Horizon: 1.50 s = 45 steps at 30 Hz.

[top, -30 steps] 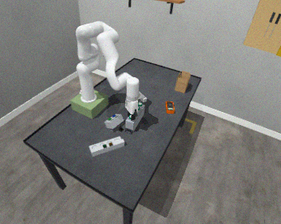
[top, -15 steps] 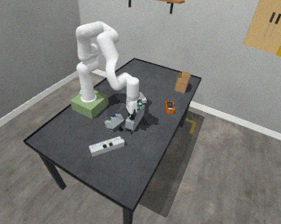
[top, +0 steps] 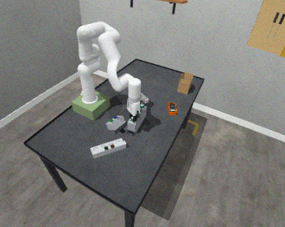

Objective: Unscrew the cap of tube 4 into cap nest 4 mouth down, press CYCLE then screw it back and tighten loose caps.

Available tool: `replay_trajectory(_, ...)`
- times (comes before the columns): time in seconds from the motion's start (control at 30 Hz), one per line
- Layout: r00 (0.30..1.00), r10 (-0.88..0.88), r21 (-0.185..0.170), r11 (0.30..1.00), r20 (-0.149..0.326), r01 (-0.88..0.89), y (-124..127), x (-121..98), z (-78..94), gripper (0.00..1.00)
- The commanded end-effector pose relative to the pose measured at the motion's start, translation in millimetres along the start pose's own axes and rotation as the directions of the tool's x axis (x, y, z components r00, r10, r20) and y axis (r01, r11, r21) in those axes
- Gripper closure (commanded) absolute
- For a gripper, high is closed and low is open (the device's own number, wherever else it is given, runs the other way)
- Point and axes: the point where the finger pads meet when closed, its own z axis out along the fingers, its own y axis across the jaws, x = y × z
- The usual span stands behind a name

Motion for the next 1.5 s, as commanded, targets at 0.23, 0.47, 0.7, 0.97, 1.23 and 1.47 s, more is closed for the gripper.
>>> replay_trajectory(0.23,0.868,-0.496,-0.004,0.868,-0.006,0.496,1.4,0.6,-1.6,1.0)
replay_trajectory(0.47,0.69,-0.723,-0.006,0.69,-0.004,0.723,1.4,0.6,-1.7,1.0)
replay_trajectory(0.7,0.499,-0.867,-0.006,0.499,-0.002,0.867,1.4,0.6,-1.9,1.0)
replay_trajectory(0.97,0.191,-0.982,-0.007,0.191,-0.001,0.982,1.4,0.6,-2.0,1.0)
replay_trajectory(1.23,0.188,-0.982,-0.007,0.188,-0.001,0.982,1.4,0.6,-2.0,1.0)
replay_trajectory(1.47,0.188,-0.982,-0.007,0.188,-0.001,0.982,1.4,0.6,-2.0,0.54)
